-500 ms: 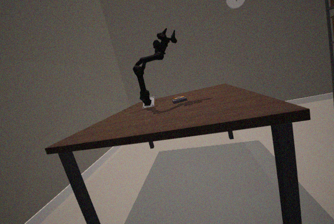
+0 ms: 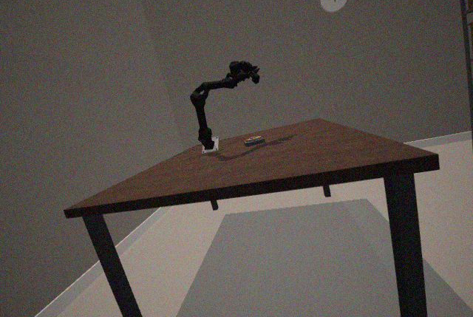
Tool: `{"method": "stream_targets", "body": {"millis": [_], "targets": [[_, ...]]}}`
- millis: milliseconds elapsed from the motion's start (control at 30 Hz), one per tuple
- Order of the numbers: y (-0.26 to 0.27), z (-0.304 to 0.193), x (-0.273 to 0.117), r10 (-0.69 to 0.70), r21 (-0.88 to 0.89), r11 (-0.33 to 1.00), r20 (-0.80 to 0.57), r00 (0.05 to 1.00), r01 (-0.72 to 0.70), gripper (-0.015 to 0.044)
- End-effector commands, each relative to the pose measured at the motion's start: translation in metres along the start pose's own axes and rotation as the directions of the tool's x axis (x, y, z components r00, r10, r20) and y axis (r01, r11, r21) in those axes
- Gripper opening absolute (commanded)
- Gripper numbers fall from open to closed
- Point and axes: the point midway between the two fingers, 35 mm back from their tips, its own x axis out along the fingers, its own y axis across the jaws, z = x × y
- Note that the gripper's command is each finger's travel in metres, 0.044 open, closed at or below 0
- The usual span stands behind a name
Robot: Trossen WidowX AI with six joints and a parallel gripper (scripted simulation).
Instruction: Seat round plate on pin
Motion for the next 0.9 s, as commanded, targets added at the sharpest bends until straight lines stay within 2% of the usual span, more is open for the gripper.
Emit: {"method": "stream_targets", "body": {"millis": [0,67,167,300,433,533,600,667,800,867], "targets": [[-0.053,-0.060,-0.006,-0.203,-0.015,0.979,-0.228,0.952,0.205,0.0000],[-0.066,-0.074,-0.010,-0.251,-0.025,0.967,-0.282,0.926,0.254,0.0000],[-0.100,-0.110,-0.030,-0.378,-0.071,0.920,-0.417,0.827,0.384,0.0000],[-0.129,-0.138,-0.054,-0.484,-0.137,0.861,-0.518,0.705,0.490,0.0000],[-0.166,-0.169,-0.099,-0.612,-0.262,0.752,-0.620,0.492,0.605,0.0000],[-0.186,-0.183,-0.132,-0.677,-0.358,0.671,-0.654,0.338,0.649,0.0000],[-0.194,-0.187,-0.146,-0.700,-0.401,0.634,-0.661,0.270,0.661,0.0000],[-0.208,-0.192,-0.179,-0.740,-0.497,0.553,-0.661,0.121,0.669,0.0000],[-0.224,-0.192,-0.227,-0.778,-0.638,0.432,-0.621,-0.094,0.637,0.0000],[-0.228,-0.190,-0.240,-0.783,-0.674,0.401,-0.603,-0.149,0.621,0.0000]]}}
